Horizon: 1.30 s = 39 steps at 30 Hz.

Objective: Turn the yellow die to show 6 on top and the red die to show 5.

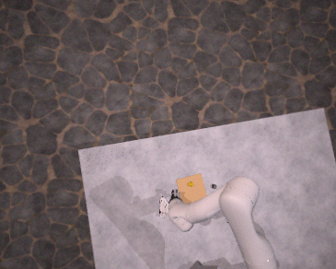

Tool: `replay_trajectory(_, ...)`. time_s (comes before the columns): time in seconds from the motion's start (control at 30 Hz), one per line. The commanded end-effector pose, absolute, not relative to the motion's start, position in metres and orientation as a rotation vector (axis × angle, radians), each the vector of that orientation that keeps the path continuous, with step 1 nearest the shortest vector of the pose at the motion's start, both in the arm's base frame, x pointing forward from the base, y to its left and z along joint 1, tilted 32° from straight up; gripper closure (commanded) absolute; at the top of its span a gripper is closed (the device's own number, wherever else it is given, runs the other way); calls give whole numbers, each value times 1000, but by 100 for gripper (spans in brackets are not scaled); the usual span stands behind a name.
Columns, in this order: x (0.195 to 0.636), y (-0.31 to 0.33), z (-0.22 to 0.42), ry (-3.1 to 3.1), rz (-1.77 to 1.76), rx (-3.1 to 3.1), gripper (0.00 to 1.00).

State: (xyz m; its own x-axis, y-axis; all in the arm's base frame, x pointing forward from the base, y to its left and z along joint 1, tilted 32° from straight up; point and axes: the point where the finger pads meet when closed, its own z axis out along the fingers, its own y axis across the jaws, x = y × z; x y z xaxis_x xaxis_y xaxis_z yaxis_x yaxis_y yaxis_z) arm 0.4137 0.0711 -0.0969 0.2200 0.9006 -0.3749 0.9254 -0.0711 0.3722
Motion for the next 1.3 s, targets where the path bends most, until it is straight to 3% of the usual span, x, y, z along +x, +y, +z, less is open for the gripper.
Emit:
replay_trajectory(0.0, 414, 72, -96, 1679, -59, 1967, 65)
replay_trajectory(1.27, 421, 62, -115, 1679, -59, 1967, 65)
